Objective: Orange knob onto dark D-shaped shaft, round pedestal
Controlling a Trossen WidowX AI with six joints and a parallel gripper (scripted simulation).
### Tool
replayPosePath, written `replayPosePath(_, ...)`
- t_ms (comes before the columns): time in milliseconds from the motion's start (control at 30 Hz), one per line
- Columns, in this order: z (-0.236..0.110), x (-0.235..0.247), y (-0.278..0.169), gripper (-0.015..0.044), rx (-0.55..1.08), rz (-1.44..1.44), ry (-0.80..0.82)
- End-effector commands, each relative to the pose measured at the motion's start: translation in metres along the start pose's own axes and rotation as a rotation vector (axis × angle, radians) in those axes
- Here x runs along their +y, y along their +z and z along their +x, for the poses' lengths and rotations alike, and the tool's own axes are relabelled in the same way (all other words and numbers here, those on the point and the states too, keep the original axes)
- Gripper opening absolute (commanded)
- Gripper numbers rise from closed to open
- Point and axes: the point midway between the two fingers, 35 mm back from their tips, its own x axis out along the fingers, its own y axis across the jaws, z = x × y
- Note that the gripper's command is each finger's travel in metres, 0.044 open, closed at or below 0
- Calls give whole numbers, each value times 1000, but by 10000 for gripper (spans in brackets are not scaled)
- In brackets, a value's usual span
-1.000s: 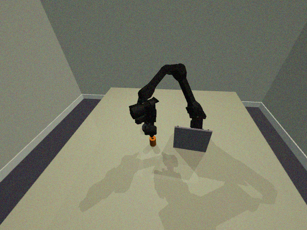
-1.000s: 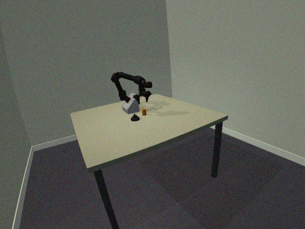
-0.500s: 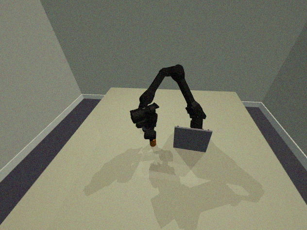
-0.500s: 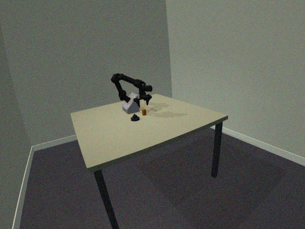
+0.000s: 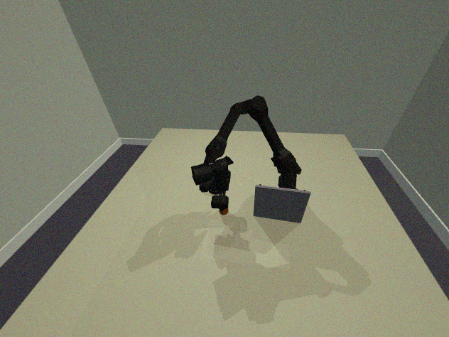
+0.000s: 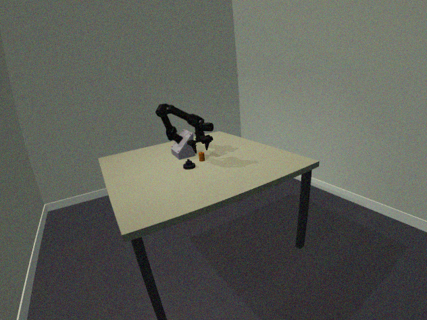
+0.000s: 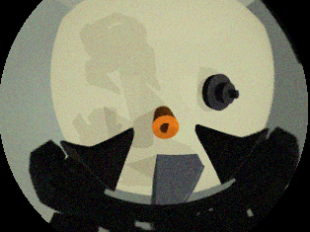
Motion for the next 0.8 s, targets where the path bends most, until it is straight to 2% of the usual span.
replayPosePath(0, 9, -1, -1, 440, 4, -6, -6)
replayPosePath(767, 46, -2, -1, 440, 5, -6, -8)
